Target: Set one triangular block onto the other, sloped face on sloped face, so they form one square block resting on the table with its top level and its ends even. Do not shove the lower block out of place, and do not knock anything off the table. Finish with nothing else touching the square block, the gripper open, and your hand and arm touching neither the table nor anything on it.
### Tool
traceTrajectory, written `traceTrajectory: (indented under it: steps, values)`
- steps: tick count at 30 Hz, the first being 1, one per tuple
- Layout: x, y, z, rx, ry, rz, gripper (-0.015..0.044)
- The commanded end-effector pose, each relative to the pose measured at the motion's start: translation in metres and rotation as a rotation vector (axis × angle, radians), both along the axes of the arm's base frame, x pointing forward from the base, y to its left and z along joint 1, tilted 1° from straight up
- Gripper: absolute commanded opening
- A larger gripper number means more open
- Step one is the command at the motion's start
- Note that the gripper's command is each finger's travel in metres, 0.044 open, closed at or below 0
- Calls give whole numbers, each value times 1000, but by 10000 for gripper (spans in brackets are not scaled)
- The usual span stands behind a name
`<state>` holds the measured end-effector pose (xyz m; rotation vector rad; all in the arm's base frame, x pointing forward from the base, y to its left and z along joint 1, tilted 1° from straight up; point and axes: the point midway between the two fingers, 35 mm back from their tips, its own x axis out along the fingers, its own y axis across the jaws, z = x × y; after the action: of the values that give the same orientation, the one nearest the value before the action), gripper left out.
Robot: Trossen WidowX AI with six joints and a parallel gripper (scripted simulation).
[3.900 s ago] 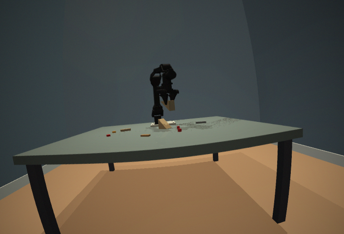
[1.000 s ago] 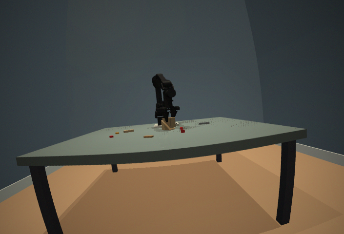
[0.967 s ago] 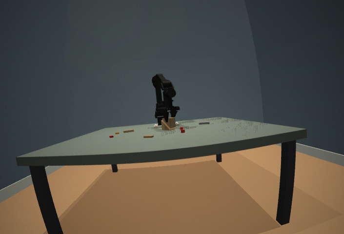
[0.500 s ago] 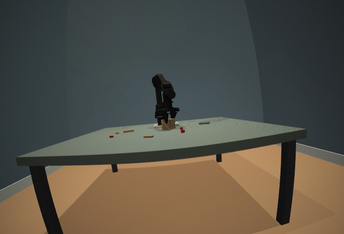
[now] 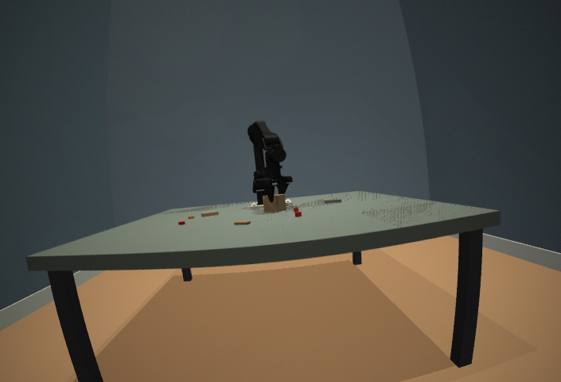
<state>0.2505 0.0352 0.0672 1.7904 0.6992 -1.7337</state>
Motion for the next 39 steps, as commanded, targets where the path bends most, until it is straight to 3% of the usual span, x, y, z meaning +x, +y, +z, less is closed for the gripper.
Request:
traceTrajectory:
  steps: [1, 19, 35, 39]
  values:
    - [0, -1, 0, -3, -4, 4, 0]
    - [0, -1, -1, -3, -3, 3, 0]
    - [0, 0, -1, 0, 0, 0, 420]
    - [0, 0, -1, 0, 0, 0, 440]
